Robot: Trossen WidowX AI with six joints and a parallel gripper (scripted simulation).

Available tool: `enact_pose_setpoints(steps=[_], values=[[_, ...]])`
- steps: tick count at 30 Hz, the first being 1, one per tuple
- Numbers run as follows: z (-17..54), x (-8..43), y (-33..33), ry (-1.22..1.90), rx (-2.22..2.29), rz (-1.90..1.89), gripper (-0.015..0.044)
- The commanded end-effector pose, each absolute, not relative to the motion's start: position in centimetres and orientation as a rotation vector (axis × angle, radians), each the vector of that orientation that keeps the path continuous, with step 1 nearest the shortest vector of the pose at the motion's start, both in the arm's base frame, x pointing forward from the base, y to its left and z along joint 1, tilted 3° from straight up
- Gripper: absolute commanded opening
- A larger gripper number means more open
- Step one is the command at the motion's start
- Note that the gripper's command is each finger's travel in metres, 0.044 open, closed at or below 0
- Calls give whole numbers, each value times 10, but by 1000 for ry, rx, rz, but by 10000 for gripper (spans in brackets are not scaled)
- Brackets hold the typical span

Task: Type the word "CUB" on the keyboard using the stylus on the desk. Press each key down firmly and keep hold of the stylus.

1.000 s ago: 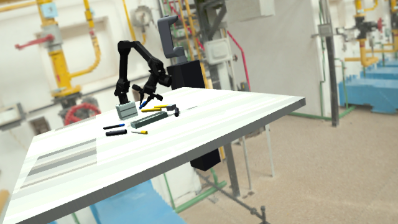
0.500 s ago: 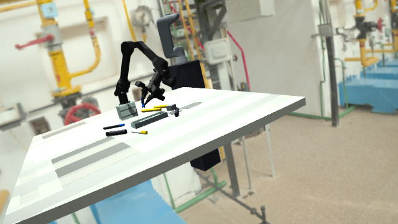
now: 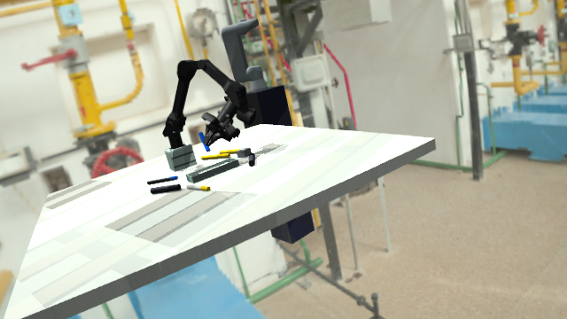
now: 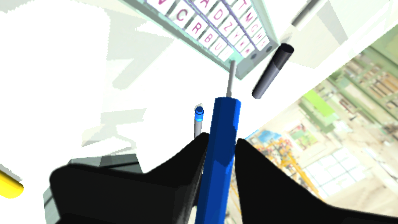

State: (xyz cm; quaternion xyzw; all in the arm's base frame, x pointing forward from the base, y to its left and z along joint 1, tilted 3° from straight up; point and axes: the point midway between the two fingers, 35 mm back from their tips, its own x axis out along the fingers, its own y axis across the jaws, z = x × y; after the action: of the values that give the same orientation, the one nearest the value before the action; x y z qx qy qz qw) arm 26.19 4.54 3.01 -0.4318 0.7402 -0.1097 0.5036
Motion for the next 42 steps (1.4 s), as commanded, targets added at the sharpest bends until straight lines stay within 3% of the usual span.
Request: enact_pose_setpoints(steps=[1, 22, 41, 42], values=[[34, 270, 48, 1826, -1187, -139, 0], [46, 296, 58, 1980, -1812, 532, 0], [11, 294, 58, 1981, -1816, 538, 0], [11, 294, 58, 1981, -1816, 538, 26]])
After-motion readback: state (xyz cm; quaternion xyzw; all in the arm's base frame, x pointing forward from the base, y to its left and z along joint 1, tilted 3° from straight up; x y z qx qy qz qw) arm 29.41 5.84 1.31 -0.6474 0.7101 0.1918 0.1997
